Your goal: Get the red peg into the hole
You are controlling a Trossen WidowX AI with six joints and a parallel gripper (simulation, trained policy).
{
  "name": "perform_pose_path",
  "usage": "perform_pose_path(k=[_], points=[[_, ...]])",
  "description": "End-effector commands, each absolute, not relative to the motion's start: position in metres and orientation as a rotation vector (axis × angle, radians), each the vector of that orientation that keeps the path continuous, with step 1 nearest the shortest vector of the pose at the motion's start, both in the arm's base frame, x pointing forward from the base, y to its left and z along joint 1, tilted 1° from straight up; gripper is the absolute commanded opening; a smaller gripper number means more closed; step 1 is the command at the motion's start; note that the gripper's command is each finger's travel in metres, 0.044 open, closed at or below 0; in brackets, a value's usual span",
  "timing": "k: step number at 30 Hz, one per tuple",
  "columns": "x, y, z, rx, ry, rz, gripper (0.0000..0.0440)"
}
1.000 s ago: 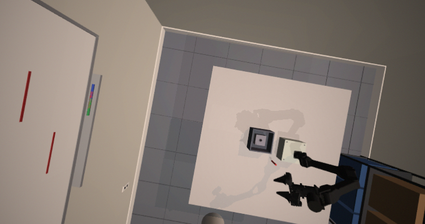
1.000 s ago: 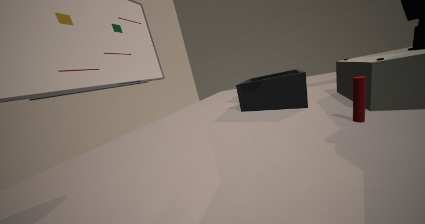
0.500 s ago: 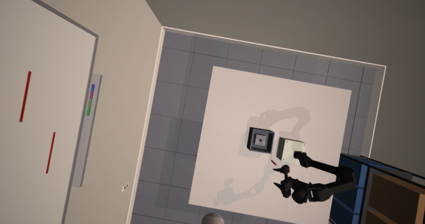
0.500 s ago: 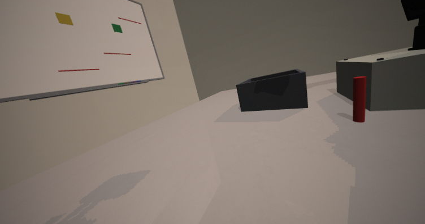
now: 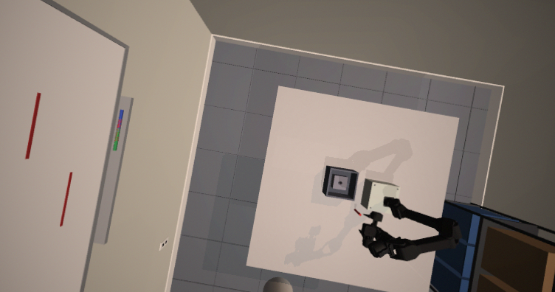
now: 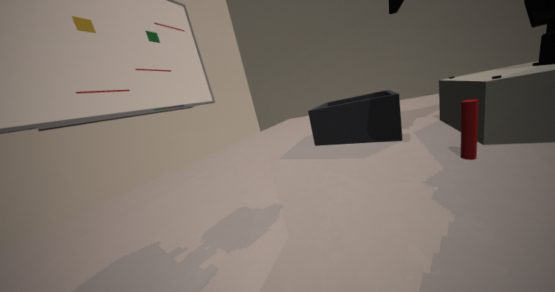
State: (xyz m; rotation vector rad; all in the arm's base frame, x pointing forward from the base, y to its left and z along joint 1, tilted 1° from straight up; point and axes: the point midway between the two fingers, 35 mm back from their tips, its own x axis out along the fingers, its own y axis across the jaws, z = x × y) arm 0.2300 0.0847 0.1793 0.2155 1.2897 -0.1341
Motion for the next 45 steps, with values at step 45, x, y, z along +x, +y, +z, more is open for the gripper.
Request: perform_pose_path(k=[45], points=[[0.171,0.108,0.000,0.307,1.563,-0.760,0.0439]])
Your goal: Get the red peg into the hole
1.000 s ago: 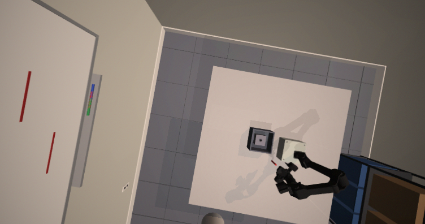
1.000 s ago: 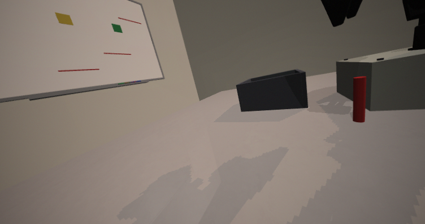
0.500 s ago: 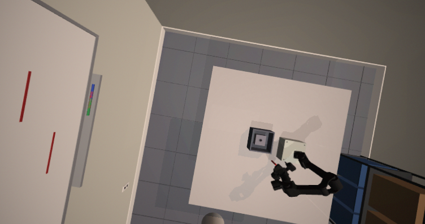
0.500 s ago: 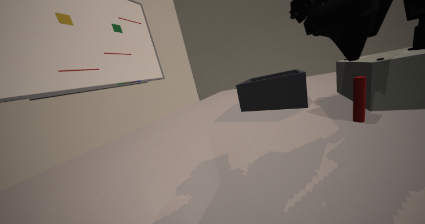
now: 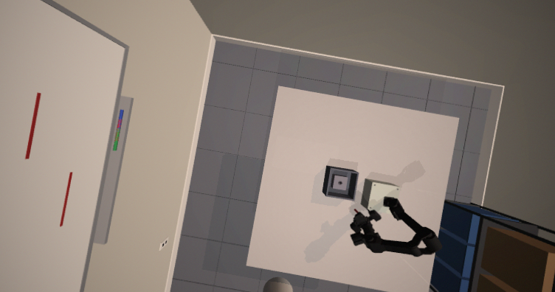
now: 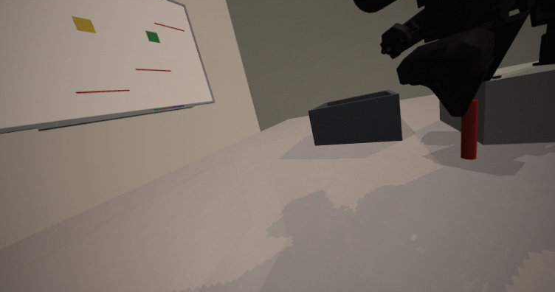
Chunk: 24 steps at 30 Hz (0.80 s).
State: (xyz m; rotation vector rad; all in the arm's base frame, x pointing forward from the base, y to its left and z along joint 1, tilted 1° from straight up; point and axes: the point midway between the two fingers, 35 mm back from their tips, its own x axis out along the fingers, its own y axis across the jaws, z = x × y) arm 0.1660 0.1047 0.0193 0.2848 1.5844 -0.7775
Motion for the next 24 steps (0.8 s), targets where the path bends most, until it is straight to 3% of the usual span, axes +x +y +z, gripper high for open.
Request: perform_pose_path(k=[1,24], points=[[0.172,0.109,-0.001,0.310,1.560,-0.754,0.0440],[0.213,0.144,0.011,0.417,1.477,-0.591,0.0440]])
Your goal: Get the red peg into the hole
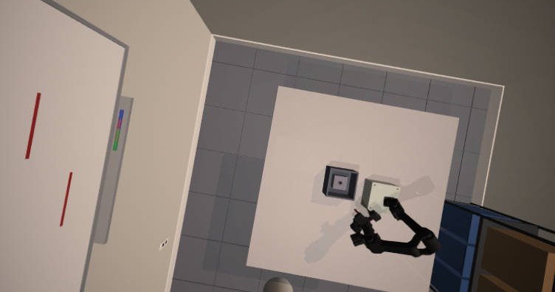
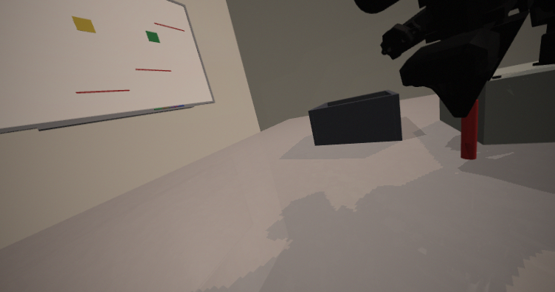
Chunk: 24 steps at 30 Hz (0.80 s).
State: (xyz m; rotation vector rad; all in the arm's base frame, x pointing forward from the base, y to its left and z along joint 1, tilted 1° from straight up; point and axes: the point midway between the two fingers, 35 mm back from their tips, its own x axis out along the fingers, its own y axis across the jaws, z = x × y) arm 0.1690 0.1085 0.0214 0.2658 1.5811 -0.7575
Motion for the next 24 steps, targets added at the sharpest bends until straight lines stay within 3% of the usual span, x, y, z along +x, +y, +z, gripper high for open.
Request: perform_pose_path(k=[1,16,18,24], points=[[0.215,0.145,0.013,0.423,1.473,-0.585,0.0440],[0.221,0.149,0.014,0.438,1.455,-0.570,0.0440],[0.231,0.148,0.026,0.455,1.422,-0.573,0.0423],[0.214,0.146,0.053,0.414,1.486,-0.610,0.0433]])
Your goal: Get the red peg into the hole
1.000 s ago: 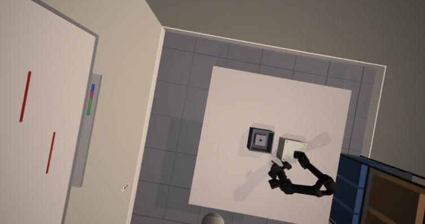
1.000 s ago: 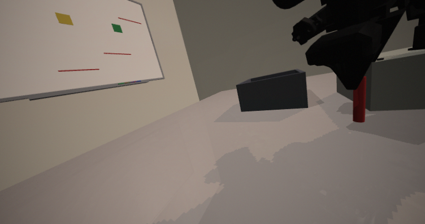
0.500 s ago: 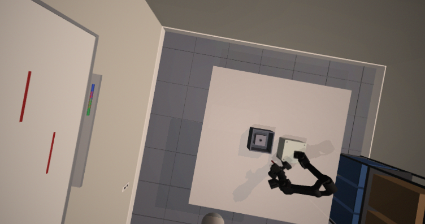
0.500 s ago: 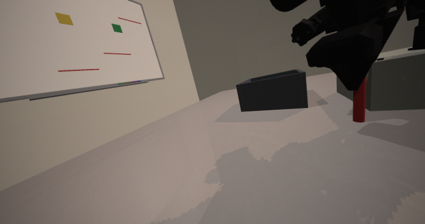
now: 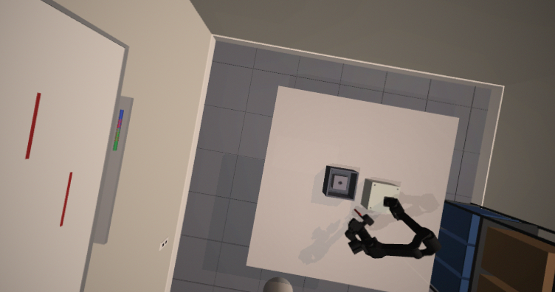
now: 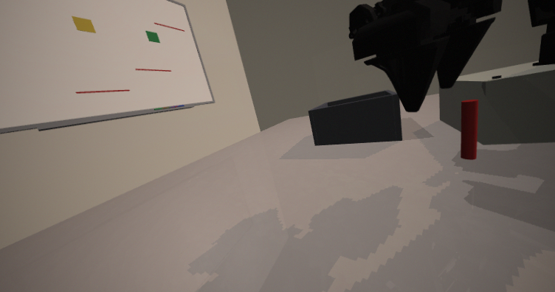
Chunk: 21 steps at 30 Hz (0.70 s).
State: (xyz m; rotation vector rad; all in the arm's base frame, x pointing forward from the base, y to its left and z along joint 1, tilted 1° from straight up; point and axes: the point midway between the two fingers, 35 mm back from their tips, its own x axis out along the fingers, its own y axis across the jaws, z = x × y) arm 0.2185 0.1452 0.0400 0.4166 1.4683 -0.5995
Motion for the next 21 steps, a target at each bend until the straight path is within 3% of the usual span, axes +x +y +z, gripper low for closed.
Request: perform_pose_path(k=[1,21], points=[[0.211,0.146,0.057,0.411,1.494,-0.615,0.0435],[0.187,0.135,0.109,0.367,1.561,-0.634,0.0440]])
